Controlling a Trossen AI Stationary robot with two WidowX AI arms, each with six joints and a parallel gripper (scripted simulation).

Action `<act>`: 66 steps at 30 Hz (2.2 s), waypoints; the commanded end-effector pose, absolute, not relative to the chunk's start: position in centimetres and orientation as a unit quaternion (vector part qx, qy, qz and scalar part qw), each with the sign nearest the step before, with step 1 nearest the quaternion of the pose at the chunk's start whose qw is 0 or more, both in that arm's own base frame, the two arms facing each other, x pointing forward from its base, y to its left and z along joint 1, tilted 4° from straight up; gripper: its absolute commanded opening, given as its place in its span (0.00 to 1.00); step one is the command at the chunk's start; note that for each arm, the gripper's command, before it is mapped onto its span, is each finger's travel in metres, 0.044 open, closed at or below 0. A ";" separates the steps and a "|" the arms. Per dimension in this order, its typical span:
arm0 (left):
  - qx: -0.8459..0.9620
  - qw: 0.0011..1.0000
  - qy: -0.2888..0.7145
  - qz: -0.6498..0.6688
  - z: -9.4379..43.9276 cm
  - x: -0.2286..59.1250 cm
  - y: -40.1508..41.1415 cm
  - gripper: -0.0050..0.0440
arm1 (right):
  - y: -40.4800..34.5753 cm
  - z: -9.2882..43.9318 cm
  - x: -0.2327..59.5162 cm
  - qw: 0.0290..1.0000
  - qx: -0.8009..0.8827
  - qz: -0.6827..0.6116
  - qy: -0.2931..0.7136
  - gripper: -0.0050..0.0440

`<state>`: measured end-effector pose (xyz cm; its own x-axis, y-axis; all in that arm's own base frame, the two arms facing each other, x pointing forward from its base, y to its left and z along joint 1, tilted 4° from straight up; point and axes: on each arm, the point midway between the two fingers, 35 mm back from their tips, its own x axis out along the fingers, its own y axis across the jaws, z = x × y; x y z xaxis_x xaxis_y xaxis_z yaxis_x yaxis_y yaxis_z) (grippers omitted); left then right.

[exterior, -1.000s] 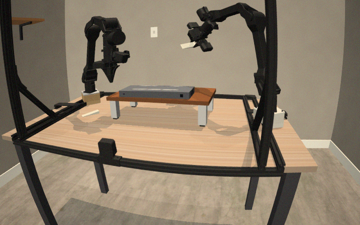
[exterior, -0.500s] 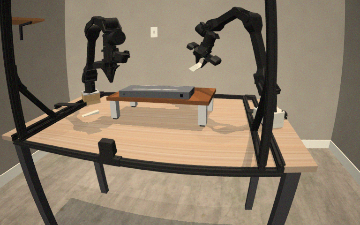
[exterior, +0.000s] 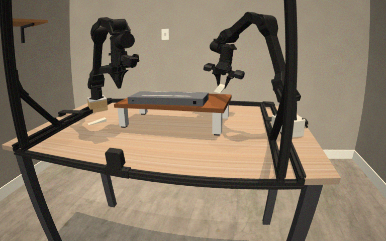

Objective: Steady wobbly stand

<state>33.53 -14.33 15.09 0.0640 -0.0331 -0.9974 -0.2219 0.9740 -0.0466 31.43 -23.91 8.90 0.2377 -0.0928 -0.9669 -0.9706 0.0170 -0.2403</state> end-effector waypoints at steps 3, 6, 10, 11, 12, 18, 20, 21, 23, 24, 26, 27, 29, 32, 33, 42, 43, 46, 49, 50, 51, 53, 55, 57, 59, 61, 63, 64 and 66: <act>-0.094 0.723 0.681 0.065 15.1 33.5 -14.3 0.10 | -21.4 4.4 28.4 0.494 -0.533 0.519 0.451 0.10; -0.094 0.723 0.681 0.065 15.1 33.5 -14.3 0.10 | -21.4 4.4 28.4 0.494 -0.533 0.519 0.451 0.10; -0.094 0.723 0.681 0.065 15.1 33.5 -14.3 0.10 | -21.4 4.4 28.4 0.494 -0.533 0.519 0.451 0.10; -0.094 0.723 0.681 0.065 15.1 33.5 -14.3 0.10 | -21.4 4.4 28.4 0.494 -0.533 0.519 0.451 0.10; -0.094 0.723 0.681 0.065 15.1 33.5 -14.3 0.10 | -21.4 4.4 28.4 0.494 -0.533 0.519 0.451 0.10; -0.094 0.723 0.681 0.065 15.1 33.5 -14.3 0.10 | -21.4 4.4 28.4 0.494 -0.533 0.519 0.451 0.10; -0.094 0.723 0.681 0.065 15.1 33.5 -14.3 0.10 | -21.4 4.4 28.4 0.494 -0.533 0.519 0.451 0.10; -0.094 0.723 0.681 0.065 15.1 33.5 -14.3 0.10 | -21.4 4.4 28.4 0.494 -0.533 0.519 0.451 0.10; -0.094 0.723 0.681 0.065 15.1 33.5 -14.3 0.10 | -21.4 4.4 28.4 0.494 -0.533 0.519 0.451 0.10; -0.094 0.723 0.681 0.065 15.1 33.5 -14.3 0.10 | -21.4 4.4 28.4 0.494 -0.533 0.519 0.451 0.10; -0.094 0.723 0.681 0.065 15.1 33.5 -14.3 0.10 | -21.2 -1.2 28.7 0.494 -0.533 0.519 0.451 0.10; -0.094 0.723 0.681 0.065 15.1 33.5 -14.3 0.10 | -21.2 -1.2 28.7 0.494 -0.533 0.519 0.451 0.10; -0.094 0.723 0.681 0.065 15.1 33.5 -14.3 0.10 | -21.2 -1.2 28.7 0.494 -0.533 0.519 0.451 0.10; -0.094 0.723 0.681 0.065 15.1 33.5 -14.3 0.10 | -21.2 -1.2 28.7 0.494 -0.533 0.519 0.451 0.10; -0.094 0.723 0.681 0.065 15.1 33.5 -14.3 0.10 | -21.2 -1.2 28.7 0.494 -0.533 0.519 0.451 0.10; -0.094 0.723 0.681 0.065 15.1 33.5 -14.3 0.10 | -21.2 -1.2 28.7 0.494 -0.533 0.519 0.451 0.10; -0.094 0.723 0.681 0.065 15.1 33.5 -14.3 0.10 | -21.2 -1.2 28.7 0.494 -0.533 0.519 0.451 0.10; -0.094 0.723 0.681 0.065 15.1 33.5 -14.3 0.10 | -21.2 -1.2 28.7 0.494 -0.533 0.519 0.451 0.10; -0.094 0.723 0.681 0.065 15.1 33.5 -14.3 0.10 | -21.2 -1.2 28.7 0.494 -0.533 0.519 0.451 0.10; -0.094 0.723 0.681 0.065 15.1 33.5 -14.3 0.10 | -21.2 -1.2 28.7 0.494 -0.533 0.519 0.451 0.10; -0.094 0.723 0.681 0.065 15.1 33.5 -14.3 0.10 | -21.2 -1.2 28.7 0.494 -0.533 0.519 0.451 0.10; -0.094 0.723 0.681 0.065 15.1 33.5 -14.3 0.10 | -21.2 -1.2 28.7 0.494 -0.533 0.519 0.451 0.10; -0.094 0.723 0.681 0.065 15.1 33.5 -14.3 0.10 | -21.2 -1.2 28.7 0.494 -0.533 0.519 0.451 0.10; -0.094 0.723 0.681 0.065 15.1 33.5 -14.3 0.10 | -21.2 -1.2 28.7 0.494 -0.533 0.519 0.451 0.10; -0.094 0.723 0.681 0.065 15.1 33.5 -14.3 0.10 | -21.2 -1.2 28.7 0.494 -0.533 0.519 0.451 0.10; -0.094 0.723 0.681 0.065 15.1 33.5 -14.3 0.10 | -21.2 -1.1 28.7 0.494 -0.535 0.518 0.449 0.60; -0.094 0.723 0.681 0.065 15.1 33.5 -14.3 0.10 | -21.2 -1.1 28.7 0.494 -0.535 0.518 0.449 0.60; -0.094 0.723 0.681 0.065 15.1 33.5 -14.3 0.10 | -21.2 -1.1 28.7 0.494 -0.535 0.518 0.449 0.60; -0.094 0.723 0.681 0.065 15.1 33.5 -14.3 0.10 | -21.2 -1.1 28.7 0.494 -0.535 0.518 0.449 0.60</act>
<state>33.53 -14.33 15.09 0.0640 -0.0331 -0.9974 -0.2219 0.9740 -0.0466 28.74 -21.23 -1.10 0.0603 0.0323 -0.9977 -0.9920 -0.1090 -0.0635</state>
